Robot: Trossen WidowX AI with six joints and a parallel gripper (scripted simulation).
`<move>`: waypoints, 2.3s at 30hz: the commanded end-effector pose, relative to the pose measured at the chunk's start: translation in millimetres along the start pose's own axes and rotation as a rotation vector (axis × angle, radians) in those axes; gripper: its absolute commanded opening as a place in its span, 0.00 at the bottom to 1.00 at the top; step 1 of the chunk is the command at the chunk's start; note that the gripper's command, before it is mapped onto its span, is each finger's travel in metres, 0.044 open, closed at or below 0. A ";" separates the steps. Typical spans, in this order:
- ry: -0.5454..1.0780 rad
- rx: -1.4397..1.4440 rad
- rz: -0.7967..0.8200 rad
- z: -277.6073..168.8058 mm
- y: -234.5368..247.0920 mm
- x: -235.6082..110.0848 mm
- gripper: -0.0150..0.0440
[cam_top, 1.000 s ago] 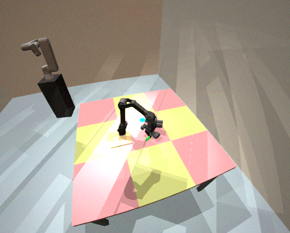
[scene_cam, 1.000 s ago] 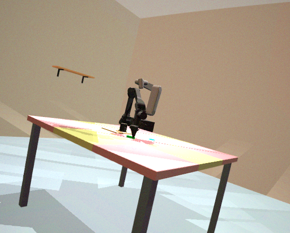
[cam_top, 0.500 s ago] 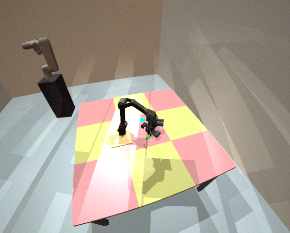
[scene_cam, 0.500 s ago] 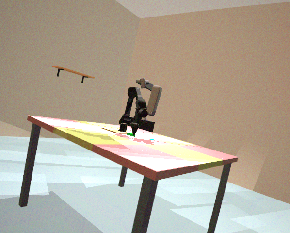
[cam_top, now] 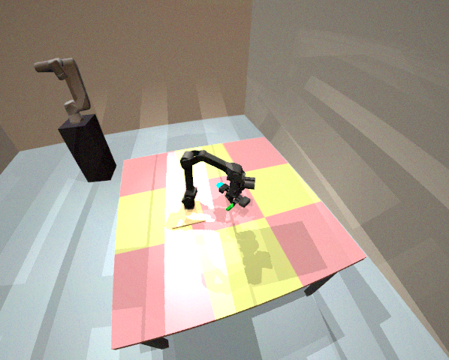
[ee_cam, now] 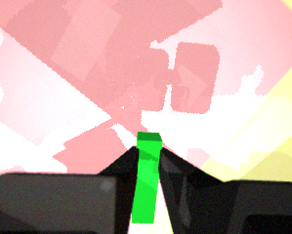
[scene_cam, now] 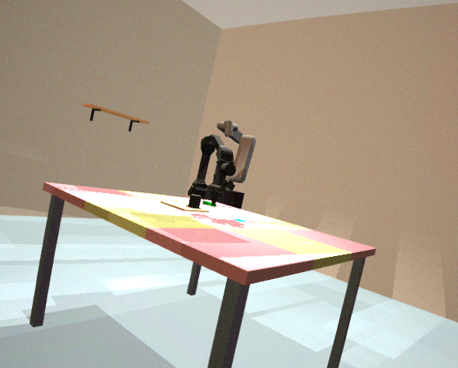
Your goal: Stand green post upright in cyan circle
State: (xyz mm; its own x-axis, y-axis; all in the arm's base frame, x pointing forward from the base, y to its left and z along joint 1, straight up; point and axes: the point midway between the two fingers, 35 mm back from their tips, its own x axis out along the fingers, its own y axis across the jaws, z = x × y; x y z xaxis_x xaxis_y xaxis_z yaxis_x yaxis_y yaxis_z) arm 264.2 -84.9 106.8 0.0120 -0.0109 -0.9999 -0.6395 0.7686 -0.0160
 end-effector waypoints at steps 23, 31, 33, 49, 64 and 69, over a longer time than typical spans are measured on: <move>-0.019 -0.072 -0.017 14.5 17.3 -54.5 0.29; -0.026 -0.155 -0.020 34.6 33.6 -58.2 0.29; -0.028 -0.174 -0.020 39.4 37.9 -59.0 0.29; -0.036 -0.309 -0.018 72.9 75.3 -64.2 0.29; -0.036 -0.410 -0.012 96.9 113.5 -67.2 0.29; -0.035 -0.442 -0.010 103.5 127.0 -68.1 0.29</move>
State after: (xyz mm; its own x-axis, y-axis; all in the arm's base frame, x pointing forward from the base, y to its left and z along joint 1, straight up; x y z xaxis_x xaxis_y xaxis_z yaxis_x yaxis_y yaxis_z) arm 262.8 72.0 172.9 0.0441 0.0091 -0.9990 -0.9020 0.4301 -0.0359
